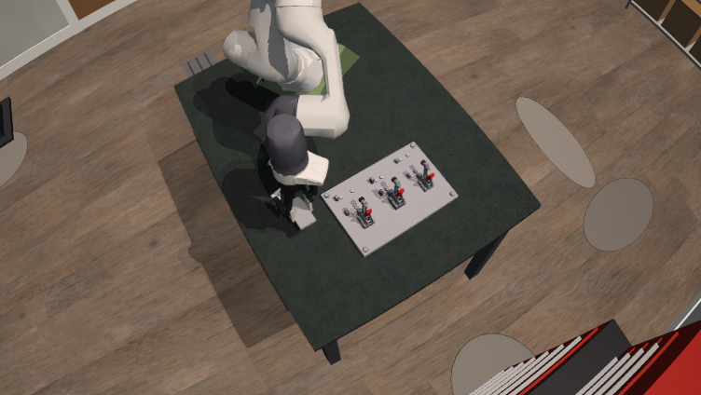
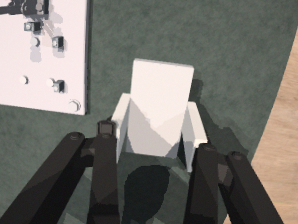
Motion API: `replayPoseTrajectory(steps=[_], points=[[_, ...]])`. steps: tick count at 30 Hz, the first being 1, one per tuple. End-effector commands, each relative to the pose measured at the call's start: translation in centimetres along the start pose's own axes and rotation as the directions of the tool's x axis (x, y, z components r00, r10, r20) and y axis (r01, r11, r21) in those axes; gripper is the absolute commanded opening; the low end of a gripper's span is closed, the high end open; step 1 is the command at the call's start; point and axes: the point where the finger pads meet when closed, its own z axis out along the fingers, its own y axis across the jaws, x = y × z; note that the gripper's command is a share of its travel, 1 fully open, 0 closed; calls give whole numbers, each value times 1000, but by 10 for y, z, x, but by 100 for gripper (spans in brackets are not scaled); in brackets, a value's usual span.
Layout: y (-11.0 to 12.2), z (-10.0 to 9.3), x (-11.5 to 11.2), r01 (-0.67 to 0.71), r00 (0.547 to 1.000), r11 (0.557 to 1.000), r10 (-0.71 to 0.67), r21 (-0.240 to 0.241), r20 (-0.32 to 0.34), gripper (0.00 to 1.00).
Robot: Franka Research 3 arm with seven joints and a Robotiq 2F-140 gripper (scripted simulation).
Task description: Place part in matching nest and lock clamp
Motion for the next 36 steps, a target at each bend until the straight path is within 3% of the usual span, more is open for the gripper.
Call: replayPoseTrajectory(steps=[1, 14, 20, 25, 27, 36], points=[[-1, 0, 1, 3, 1000, 1000, -3, 1, -4, 0], [-1, 0, 1, 9, 1000, 1000, -9, 1, -4, 0], [-13, 1, 1, 9, 1000, 1000, -9, 1, -4, 0], [-39, 1, 1, 9, 1000, 1000, -9, 1, -4, 0], [-39, 1, 1, 9, 1000, 1000, -9, 1, -4, 0], [-118, 4, 1, 9, 1000, 1000, -9, 1, -4, 0]])
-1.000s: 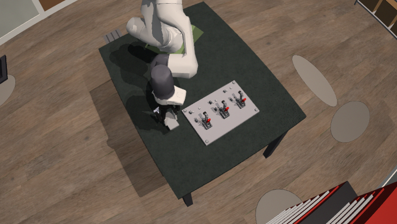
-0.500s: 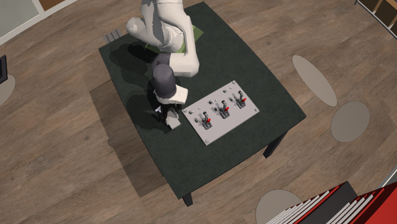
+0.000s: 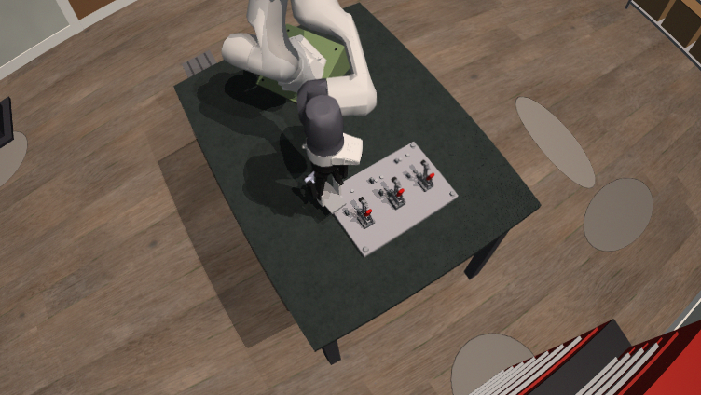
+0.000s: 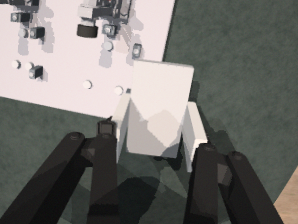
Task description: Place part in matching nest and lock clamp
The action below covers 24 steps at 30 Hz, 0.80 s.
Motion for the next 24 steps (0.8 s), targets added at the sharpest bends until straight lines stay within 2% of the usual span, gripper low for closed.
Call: replayPoseTrajectory(steps=[1, 6, 8, 20, 23, 24], points=[[-36, 0, 2, -73, 997, 997, 73, 5, 2, 0], [-90, 2, 6, -73, 997, 997, 73, 5, 2, 0], [-90, 2, 6, -73, 997, 997, 73, 5, 2, 0], [-216, 5, 17, -73, 997, 997, 73, 5, 2, 0], [-241, 6, 19, -73, 997, 997, 73, 5, 2, 0], [-241, 6, 19, -73, 997, 997, 73, 5, 2, 0]])
